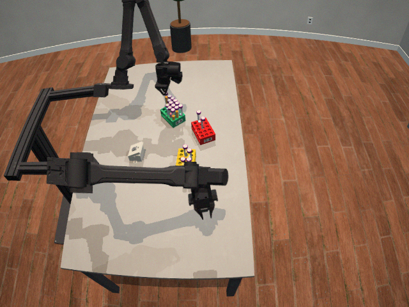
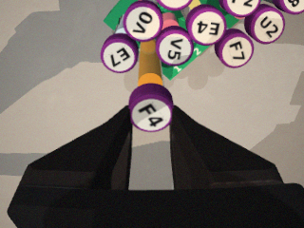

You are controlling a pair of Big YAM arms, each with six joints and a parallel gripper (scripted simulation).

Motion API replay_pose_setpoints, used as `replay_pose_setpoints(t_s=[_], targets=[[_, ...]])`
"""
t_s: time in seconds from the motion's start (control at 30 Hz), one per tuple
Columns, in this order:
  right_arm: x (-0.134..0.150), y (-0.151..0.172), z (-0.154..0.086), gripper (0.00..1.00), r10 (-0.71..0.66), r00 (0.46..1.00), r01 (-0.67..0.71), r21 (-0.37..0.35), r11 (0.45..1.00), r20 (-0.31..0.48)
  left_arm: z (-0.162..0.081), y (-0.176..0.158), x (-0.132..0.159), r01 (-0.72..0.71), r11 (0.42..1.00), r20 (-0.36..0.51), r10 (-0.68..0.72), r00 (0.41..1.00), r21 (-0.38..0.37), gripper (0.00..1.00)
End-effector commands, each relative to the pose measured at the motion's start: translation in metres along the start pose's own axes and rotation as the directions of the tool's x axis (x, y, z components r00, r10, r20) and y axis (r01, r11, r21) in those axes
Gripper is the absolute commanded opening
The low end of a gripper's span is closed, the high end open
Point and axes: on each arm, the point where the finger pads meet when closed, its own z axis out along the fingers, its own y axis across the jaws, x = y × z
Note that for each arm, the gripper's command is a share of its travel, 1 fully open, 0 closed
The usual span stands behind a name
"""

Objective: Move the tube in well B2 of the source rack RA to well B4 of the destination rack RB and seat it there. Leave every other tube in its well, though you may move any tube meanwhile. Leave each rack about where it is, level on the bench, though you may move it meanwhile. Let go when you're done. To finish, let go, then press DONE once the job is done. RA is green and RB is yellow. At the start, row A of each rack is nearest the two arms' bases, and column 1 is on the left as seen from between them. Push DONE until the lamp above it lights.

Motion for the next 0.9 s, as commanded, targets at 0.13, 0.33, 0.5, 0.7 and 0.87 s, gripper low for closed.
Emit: replay_pose_setpoints(t_s=[0.13, 0.33, 0.5, 0.7, 0.87], targets=[[-0.009, 0.009, -0.005, 0.3, 0.024, 1.0, -0.024, -0.015, 1.0, 0.006, -0.015, 0.001, -0.015, 0.026, 1.0, 0.029, -0.026, 0.999, 0.0, 0.0], [-0.009, 0.009, -0.005, 0.3, 0.024, 1.0, -0.024, -0.015, 1.0, 0.006, -0.022, 0.001, -0.017, 0.027, 1.0, 0.03, -0.027, 0.999, 0.001, 0.0], [-0.009, 0.009, -0.005, 0.3, 0.024, 1.0, -0.024, -0.015, 1.0, 0.006, -0.025, 0.001, -0.012, 0.023, 1.0, 0.025, -0.023, 0.999, 0.001, 0.0], [-0.009, 0.009, -0.005, 0.3, 0.024, 1.0, -0.024, -0.015, 1.0, 0.006, -0.031, 0.001, -0.017, 0.028, 1.0, 0.032, -0.028, 0.999, 0.002, 0.0], [-0.009, 0.009, -0.005, 0.3, 0.024, 1.0, -0.024, -0.015, 1.0, 0.006, -0.036, 0.001, -0.014, 0.026, 1.0, 0.029, -0.026, 0.999, 0.003, 0.0]])
